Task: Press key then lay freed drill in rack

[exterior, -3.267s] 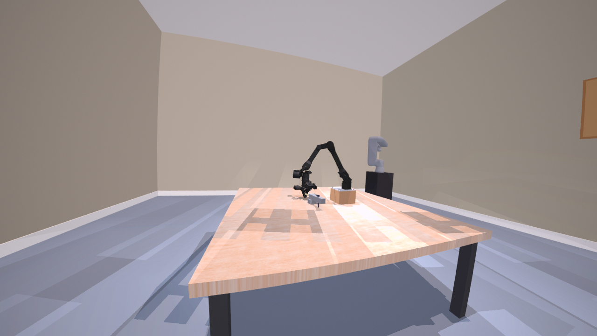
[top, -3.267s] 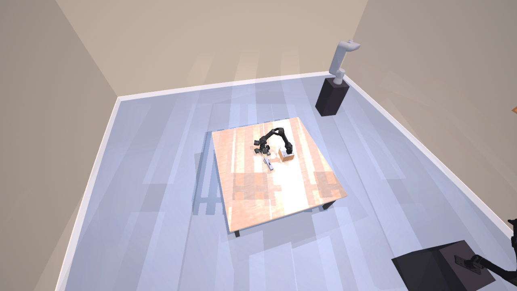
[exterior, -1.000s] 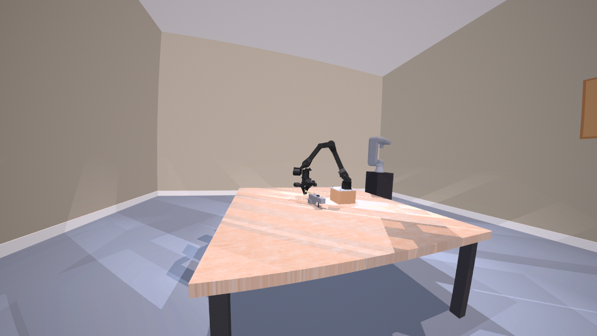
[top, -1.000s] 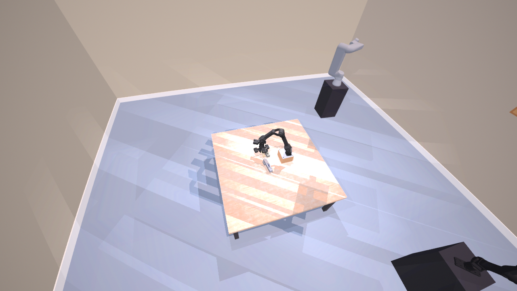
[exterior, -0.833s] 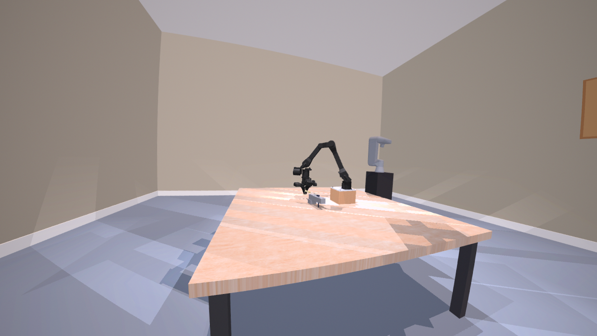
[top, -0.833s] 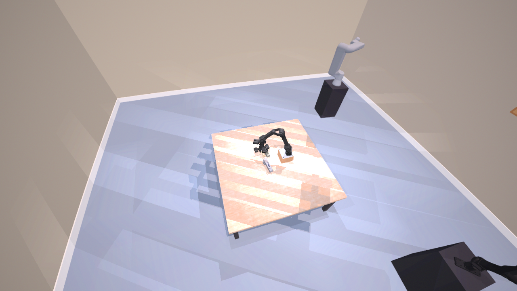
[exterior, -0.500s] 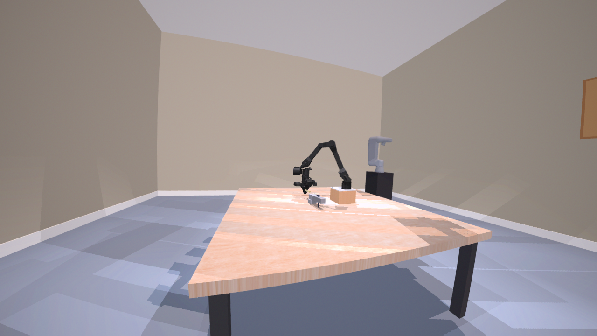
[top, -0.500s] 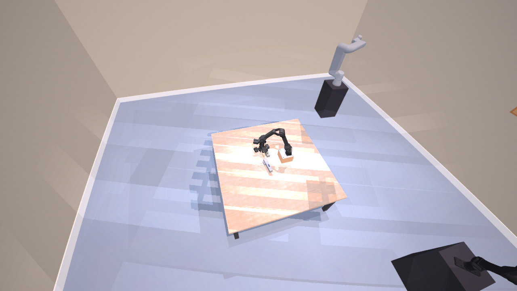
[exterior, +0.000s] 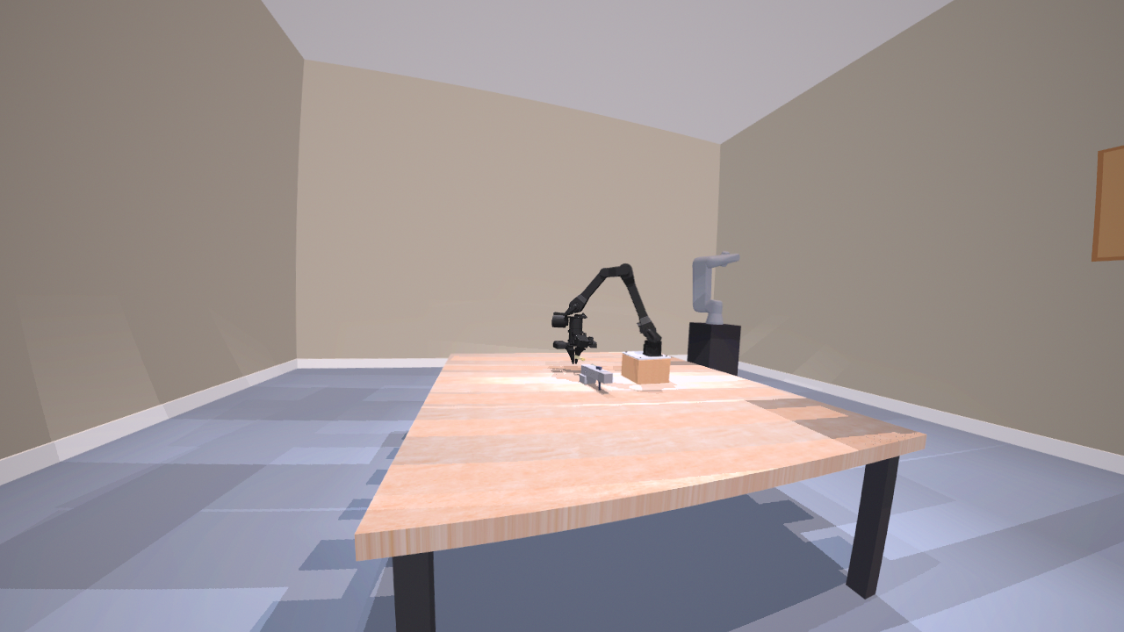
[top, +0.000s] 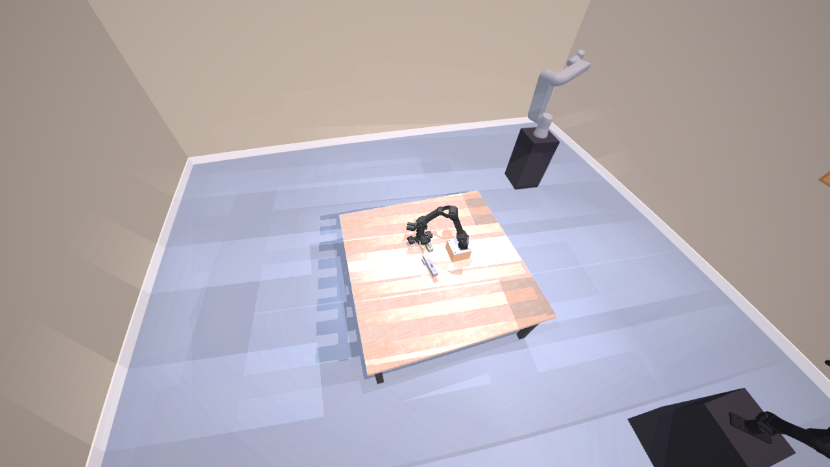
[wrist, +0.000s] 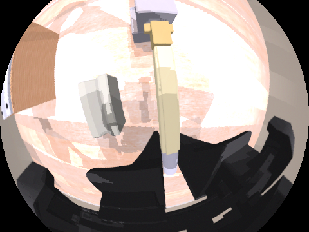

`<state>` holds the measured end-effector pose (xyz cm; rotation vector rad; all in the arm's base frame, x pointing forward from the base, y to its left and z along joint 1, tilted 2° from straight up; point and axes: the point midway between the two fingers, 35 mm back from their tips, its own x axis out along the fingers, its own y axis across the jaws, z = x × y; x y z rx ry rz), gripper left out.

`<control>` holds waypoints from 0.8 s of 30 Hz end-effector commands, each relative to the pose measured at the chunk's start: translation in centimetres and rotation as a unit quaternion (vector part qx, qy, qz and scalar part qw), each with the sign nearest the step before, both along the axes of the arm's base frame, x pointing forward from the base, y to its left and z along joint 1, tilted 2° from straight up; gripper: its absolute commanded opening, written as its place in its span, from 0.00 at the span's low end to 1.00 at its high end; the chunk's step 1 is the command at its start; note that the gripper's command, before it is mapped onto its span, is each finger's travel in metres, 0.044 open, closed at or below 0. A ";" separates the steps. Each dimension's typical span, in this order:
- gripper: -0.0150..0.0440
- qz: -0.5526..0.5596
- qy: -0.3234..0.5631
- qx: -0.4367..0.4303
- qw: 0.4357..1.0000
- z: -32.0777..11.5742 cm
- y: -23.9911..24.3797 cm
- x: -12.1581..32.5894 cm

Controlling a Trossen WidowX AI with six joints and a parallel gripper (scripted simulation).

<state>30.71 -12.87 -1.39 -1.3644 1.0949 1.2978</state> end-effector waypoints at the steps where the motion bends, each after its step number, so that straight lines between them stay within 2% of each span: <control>1: 0.25 0.003 -0.003 0.002 1.000 0.3 0.1 0.1; 24: 0.25 0.003 -0.003 0.002 1.000 1.1 0.2 0.2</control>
